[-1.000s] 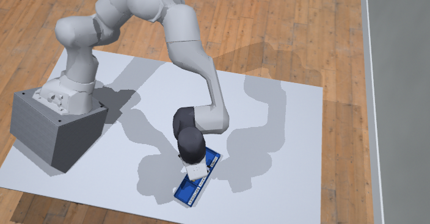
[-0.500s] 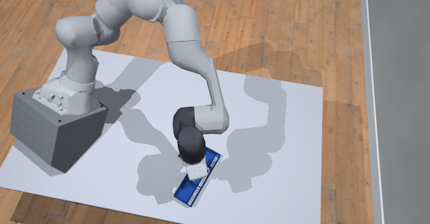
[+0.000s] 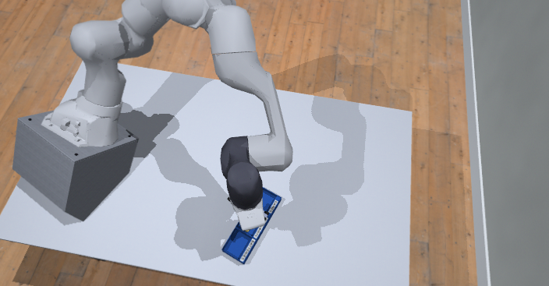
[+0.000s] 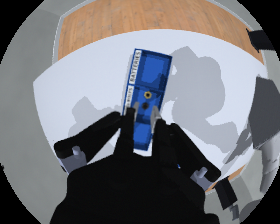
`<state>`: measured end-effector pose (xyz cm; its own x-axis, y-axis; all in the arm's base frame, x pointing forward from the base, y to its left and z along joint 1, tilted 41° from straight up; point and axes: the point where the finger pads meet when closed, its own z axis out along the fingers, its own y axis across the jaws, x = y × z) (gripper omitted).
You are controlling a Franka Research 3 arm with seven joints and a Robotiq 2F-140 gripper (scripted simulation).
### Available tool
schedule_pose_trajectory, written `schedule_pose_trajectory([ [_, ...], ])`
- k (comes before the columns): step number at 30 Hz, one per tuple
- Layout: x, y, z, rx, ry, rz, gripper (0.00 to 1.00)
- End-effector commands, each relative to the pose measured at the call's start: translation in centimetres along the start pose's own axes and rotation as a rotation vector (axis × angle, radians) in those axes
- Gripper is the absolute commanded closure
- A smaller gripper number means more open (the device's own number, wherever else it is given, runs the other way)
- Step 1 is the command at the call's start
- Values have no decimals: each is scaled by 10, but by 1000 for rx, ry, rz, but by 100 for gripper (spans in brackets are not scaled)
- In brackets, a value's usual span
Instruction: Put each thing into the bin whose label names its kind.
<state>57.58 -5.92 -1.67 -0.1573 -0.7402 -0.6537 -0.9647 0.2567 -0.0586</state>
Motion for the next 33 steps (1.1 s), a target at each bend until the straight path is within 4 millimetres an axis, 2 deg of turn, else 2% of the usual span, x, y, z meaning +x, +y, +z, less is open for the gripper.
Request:
schedule_pose_trajectory([
  [1,1,1,-1,-1,1,5,81],
  [5,1,1,-1,-1,1,5,81],
  [6,-5,6,-2,-1,1,55,75],
  [10,-31,26,-3,-1,0,206,75],
  [12,-31,26,-3,-1,0,206,75],
  [27,-130,103,-7,-16,-32,424,75],
  [29,-130,103,-7,-16,-32,424,75],
  [33,-151,120,-8,-19,-43,491,75],
])
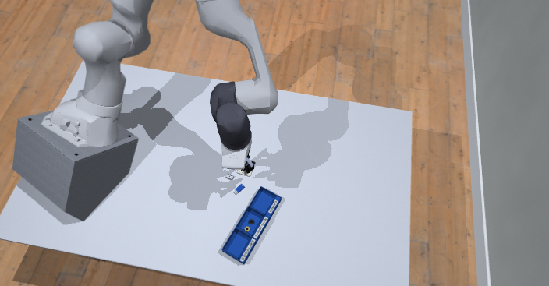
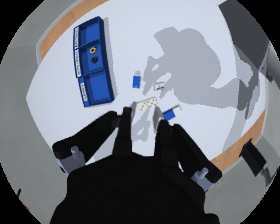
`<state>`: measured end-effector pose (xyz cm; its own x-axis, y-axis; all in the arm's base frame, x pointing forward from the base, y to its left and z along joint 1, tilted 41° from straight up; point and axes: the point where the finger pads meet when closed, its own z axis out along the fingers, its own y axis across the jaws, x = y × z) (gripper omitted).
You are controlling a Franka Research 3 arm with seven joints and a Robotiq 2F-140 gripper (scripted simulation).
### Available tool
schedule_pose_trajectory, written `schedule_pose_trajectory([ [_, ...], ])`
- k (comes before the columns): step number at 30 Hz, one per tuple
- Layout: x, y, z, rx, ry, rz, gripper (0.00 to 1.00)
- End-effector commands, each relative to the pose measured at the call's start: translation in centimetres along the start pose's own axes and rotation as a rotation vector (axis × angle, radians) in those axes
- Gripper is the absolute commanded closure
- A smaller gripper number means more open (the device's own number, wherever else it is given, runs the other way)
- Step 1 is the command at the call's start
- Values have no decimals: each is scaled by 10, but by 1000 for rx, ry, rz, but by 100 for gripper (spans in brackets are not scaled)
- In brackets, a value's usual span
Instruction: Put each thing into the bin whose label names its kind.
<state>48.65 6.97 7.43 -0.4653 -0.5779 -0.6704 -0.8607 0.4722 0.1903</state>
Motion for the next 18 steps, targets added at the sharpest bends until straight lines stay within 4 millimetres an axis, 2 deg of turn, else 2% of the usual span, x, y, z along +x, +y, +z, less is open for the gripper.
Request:
schedule_pose_trajectory([
  [1,-8,9,0,9,5,157,75],
  [18,-8,9,0,27,-7,402,75],
])
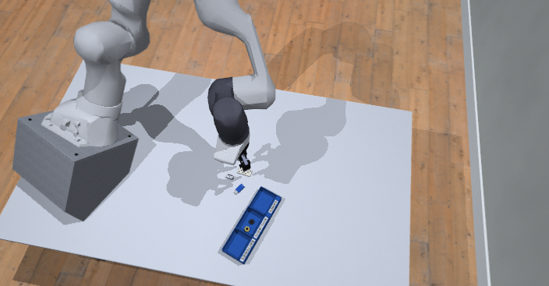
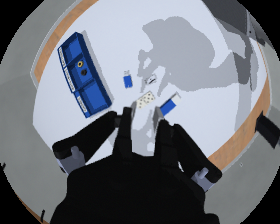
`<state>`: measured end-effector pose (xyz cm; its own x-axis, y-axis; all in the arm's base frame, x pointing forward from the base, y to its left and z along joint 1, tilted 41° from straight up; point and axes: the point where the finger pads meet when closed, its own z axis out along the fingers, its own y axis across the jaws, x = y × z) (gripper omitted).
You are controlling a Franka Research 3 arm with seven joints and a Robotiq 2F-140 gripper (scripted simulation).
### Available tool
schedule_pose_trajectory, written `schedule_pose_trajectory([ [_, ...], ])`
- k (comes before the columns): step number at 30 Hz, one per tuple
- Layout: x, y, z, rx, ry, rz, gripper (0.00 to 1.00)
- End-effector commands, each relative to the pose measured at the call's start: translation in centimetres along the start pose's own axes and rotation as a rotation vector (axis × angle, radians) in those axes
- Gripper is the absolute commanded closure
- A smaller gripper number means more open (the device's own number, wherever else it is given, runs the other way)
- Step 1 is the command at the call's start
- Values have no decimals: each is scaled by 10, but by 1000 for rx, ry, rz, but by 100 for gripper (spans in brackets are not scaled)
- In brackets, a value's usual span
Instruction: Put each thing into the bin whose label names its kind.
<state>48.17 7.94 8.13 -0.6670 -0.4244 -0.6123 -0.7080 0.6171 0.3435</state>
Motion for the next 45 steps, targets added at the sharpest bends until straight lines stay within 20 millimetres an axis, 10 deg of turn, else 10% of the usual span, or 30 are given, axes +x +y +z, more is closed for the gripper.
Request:
schedule_pose_trajectory([
  [1,0,-1,0,10,10,156,75],
  [45,0,-1,0,45,45,734,75],
])
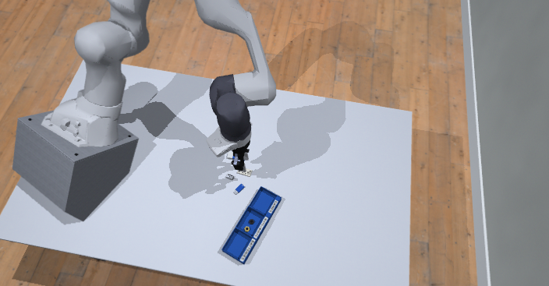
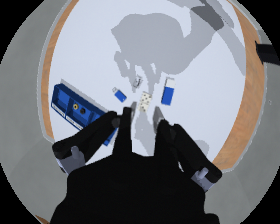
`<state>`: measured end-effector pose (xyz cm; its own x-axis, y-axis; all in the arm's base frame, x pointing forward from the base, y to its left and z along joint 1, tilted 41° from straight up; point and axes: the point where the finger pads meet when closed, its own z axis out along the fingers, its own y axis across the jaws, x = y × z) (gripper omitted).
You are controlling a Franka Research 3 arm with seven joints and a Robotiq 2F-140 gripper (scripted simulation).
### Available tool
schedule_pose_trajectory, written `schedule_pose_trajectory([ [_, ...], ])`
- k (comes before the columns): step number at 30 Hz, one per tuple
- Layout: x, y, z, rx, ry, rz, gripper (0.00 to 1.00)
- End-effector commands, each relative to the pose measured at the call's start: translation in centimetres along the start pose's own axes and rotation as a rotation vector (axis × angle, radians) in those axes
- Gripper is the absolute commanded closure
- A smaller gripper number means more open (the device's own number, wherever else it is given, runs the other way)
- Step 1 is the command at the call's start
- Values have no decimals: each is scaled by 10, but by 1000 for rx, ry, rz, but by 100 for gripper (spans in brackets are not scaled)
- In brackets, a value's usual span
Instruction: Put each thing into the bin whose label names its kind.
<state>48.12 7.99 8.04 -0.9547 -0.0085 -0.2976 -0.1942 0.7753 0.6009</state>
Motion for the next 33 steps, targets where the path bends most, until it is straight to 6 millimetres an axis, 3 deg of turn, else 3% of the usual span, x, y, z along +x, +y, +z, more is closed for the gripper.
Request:
schedule_pose_trajectory([
  [1,-2,-1,-1,13,16,130,75],
  [33,-2,-1,-1,14,17,139,75],
])
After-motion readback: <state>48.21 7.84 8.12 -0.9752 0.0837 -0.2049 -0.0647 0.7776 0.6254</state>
